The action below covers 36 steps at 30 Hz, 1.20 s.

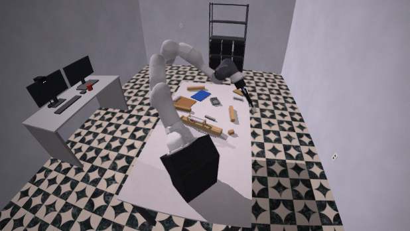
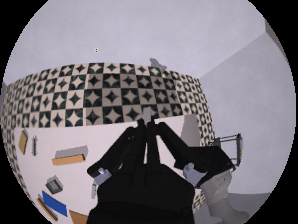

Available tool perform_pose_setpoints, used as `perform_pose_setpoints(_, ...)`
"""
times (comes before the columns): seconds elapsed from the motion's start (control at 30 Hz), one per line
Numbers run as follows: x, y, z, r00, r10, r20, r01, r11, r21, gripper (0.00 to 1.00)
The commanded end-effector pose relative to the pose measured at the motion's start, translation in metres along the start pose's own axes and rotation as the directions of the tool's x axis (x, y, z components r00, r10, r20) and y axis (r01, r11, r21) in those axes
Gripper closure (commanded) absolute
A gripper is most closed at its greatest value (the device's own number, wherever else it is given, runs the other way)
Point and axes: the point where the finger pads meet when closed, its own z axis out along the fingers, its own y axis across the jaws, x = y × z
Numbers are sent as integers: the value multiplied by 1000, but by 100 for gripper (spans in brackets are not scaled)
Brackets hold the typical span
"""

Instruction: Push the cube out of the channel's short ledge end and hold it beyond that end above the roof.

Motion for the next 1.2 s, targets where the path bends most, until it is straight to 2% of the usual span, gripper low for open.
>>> perform_pose_setpoints(0.0, 6, 2, 0, 1000, -5, -19, 5, 1000, 1, 100)
perform_pose_setpoints(0.27, 6, 2, 0, 1000, -5, -19, 5, 1000, 1, 100)
perform_pose_setpoints(0.3, 16, -41, -35, 979, -128, -158, 136, 990, 37, 100)
perform_pose_setpoints(0.9, 16, -41, -35, 979, -128, -158, 136, 990, 37, 100)
perform_pose_setpoints(0.93, 14, -89, -73, 924, -246, -291, 276, 959, 65, 100)
perform_pose_setpoints(1.17, 14, -89, -73, 924, -246, -291, 276, 959, 65, 100)
